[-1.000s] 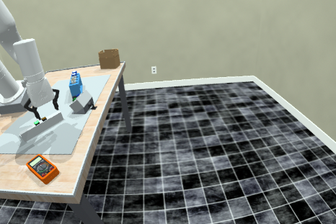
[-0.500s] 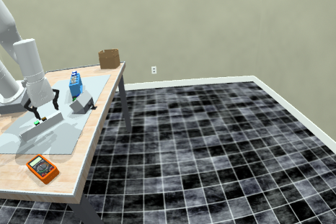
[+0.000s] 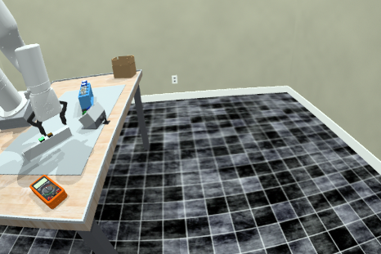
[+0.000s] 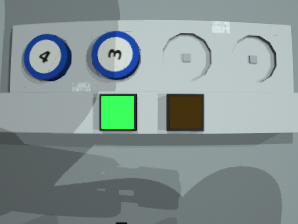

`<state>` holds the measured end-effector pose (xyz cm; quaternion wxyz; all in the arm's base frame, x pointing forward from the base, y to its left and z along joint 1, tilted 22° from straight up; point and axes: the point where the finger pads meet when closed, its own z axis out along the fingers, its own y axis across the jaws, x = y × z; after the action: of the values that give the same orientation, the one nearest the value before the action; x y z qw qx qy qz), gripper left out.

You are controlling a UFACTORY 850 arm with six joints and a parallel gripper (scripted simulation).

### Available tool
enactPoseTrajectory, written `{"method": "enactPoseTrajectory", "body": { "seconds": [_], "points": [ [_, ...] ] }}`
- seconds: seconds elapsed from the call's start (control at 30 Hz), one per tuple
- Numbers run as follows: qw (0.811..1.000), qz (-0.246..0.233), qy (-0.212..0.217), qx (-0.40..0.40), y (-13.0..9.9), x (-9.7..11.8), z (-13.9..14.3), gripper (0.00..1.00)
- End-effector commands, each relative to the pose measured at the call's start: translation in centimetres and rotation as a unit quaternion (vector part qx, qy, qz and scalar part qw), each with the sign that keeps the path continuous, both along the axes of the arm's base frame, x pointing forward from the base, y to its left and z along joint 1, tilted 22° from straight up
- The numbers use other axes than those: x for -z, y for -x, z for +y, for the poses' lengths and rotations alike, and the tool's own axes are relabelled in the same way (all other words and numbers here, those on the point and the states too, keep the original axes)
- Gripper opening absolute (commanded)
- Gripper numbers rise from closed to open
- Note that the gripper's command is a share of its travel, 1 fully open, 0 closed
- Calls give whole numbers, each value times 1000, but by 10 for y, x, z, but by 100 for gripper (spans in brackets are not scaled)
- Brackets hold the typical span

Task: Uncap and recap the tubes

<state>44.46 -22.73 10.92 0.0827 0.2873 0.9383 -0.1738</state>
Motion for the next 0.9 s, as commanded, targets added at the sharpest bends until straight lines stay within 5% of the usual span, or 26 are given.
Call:
{"method": "enactPoseTrajectory", "body": {
  "seconds": [0.0, 0.73, 0.77, 0.87],
  "points": [
    [1000, -1, 0, 0, -1, -1, 0, 100],
    [1000, -1, 0, 0, -1, -1, 0, 100],
    [1000, -1, 0, 0, 7, -4, 2, 46],
    [1000, -1, 0, 0, 29, -13, 9, 46]
  ]
}}
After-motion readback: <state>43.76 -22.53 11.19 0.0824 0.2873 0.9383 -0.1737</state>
